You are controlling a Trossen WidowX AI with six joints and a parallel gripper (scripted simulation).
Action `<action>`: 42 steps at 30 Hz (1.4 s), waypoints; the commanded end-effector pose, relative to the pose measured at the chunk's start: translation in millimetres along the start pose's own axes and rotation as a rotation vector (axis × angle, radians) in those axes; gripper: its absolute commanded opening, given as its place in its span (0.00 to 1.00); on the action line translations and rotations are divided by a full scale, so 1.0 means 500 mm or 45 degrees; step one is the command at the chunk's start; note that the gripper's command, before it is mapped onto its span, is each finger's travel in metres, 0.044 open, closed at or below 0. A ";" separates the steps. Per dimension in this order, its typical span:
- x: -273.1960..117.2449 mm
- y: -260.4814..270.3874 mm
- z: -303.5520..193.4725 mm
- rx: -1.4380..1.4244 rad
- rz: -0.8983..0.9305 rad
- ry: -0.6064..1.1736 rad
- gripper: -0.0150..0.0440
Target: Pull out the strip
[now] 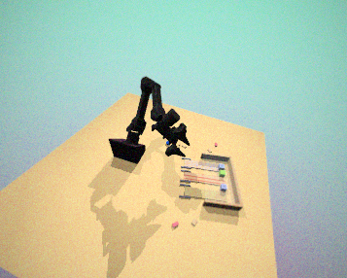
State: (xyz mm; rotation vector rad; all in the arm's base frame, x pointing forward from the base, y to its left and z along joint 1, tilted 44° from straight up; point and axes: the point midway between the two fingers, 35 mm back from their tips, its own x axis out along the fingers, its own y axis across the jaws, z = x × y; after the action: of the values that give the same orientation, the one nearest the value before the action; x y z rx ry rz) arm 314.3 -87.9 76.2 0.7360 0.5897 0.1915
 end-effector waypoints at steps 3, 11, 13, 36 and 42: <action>0.026 0.006 -0.006 -0.024 0.003 0.088 0.75; 0.133 0.051 -0.051 -0.136 0.033 0.577 0.40; 0.152 0.068 -0.067 -0.167 0.052 0.709 0.31; 0.202 0.152 -0.132 -0.268 0.150 1.209 0.25; 0.215 0.151 -0.148 -0.268 0.149 1.209 0.25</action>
State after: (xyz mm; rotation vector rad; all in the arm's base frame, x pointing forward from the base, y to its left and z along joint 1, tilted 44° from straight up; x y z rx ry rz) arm 363.9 45.5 43.3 0.4393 1.3921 0.7236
